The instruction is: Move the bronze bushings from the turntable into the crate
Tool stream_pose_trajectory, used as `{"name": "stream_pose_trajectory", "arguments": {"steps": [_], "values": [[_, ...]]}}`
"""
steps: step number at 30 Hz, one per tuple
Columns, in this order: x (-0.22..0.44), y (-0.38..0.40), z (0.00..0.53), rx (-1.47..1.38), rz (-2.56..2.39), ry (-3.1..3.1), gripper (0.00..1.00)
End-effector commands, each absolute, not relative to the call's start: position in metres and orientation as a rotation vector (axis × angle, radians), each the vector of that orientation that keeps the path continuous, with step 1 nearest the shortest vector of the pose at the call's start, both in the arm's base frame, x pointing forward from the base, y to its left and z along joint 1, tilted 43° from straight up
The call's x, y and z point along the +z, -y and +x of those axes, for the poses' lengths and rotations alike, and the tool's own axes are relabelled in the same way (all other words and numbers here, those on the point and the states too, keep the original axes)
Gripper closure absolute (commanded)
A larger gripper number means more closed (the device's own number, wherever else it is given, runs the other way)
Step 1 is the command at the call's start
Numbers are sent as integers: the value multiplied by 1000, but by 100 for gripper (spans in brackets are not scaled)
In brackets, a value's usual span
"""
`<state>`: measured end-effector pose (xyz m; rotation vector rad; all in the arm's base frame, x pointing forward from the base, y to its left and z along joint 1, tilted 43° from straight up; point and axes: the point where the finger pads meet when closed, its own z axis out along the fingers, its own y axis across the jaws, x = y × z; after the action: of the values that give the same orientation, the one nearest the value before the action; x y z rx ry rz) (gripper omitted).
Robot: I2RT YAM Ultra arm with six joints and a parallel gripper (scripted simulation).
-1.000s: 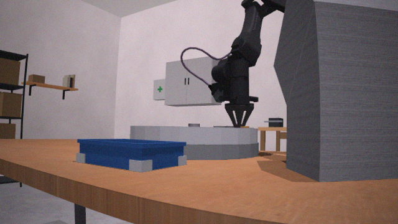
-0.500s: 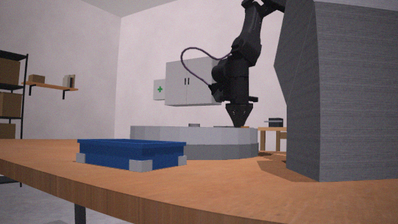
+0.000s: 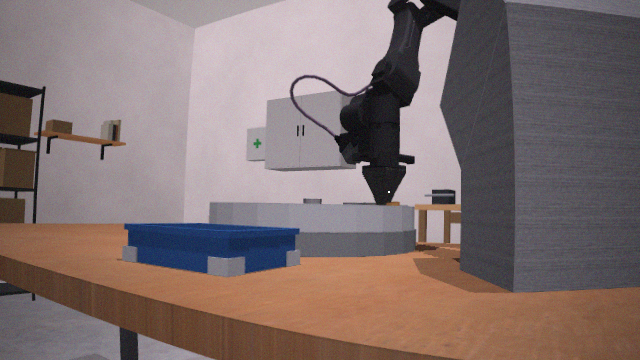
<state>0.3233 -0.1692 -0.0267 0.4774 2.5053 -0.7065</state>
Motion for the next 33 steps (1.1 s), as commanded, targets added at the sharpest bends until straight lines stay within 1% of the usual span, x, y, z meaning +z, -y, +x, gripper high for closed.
{"name": "stream_pose_trajectory", "arguments": {"steps": [1, 33], "values": [[-19, 176, 331, -737, 487, -2467, 100], [-14, 171, 328, -731, 483, -2467, 100]]}}
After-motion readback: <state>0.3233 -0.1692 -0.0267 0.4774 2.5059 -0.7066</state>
